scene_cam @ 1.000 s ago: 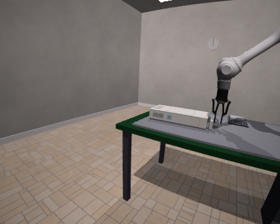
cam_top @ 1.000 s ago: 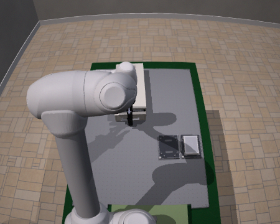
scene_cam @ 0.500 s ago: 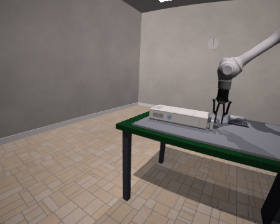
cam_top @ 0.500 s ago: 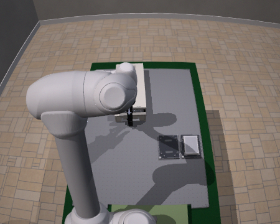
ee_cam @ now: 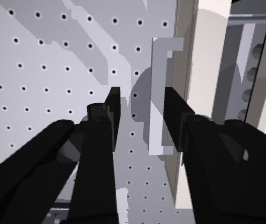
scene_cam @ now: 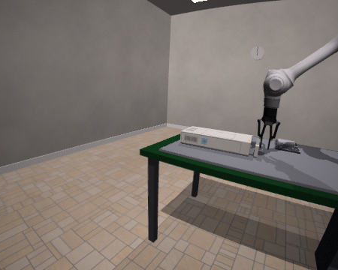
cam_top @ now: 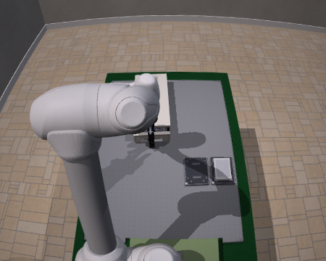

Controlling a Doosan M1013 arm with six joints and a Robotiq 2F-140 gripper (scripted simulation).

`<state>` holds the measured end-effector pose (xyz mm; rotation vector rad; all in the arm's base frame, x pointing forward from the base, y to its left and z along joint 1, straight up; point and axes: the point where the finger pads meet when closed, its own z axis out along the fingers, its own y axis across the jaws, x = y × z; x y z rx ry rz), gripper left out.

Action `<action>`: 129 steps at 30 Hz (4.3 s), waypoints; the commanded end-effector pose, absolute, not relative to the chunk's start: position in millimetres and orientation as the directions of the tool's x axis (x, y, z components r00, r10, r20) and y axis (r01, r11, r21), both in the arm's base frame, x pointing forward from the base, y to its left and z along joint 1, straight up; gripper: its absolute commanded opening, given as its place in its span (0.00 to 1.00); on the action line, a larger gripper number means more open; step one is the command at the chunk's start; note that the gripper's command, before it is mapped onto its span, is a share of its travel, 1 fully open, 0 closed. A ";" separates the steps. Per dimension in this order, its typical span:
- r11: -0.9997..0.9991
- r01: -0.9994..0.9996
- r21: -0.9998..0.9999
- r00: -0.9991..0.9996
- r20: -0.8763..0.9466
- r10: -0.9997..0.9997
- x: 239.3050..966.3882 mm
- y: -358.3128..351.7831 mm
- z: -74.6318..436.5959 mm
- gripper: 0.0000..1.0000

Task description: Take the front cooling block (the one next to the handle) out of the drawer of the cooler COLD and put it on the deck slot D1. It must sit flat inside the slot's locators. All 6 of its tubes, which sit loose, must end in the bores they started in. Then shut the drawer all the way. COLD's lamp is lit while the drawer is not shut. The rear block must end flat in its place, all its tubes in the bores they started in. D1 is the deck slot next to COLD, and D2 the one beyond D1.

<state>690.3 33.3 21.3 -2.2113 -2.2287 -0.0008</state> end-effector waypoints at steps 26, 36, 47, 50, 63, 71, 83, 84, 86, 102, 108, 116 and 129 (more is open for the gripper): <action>0.008 1.000 0.000 -0.008 0.002 1.000 677.1 33.3 22.2 0.34; 0.008 1.000 0.000 -0.008 0.002 1.000 666.5 33.2 22.2 0.34; 0.008 1.000 0.000 -0.008 0.002 1.000 655.6 33.1 22.2 0.34; 0.008 1.000 0.000 -0.008 0.002 1.000 652.9 33.1 22.2 0.34; 0.008 1.000 0.000 -0.008 0.002 1.000 635.6 32.9 22.2 0.34; 0.008 1.000 0.000 -0.008 0.002 1.000 627.6 32.9 22.2 0.34; 0.008 1.000 0.000 -0.008 0.002 1.000 616.7 32.8 22.2 0.34; 0.008 1.000 0.000 -0.008 0.002 1.000 615.4 32.8 22.2 0.34; 0.008 1.000 0.000 -0.008 0.002 1.000 612.8 32.8 22.2 0.34; 0.008 1.000 0.000 -0.008 0.002 1.000 595.2 32.6 22.2 0.34; 0.008 1.000 0.000 -0.008 0.002 1.000 587.2 32.6 22.1 0.34; 0.008 1.000 0.000 -0.008 0.002 1.000 579.2 32.5 22.1 0.34; 0.008 1.000 0.000 -0.008 0.002 1.000 564.4 32.4 22.1 0.34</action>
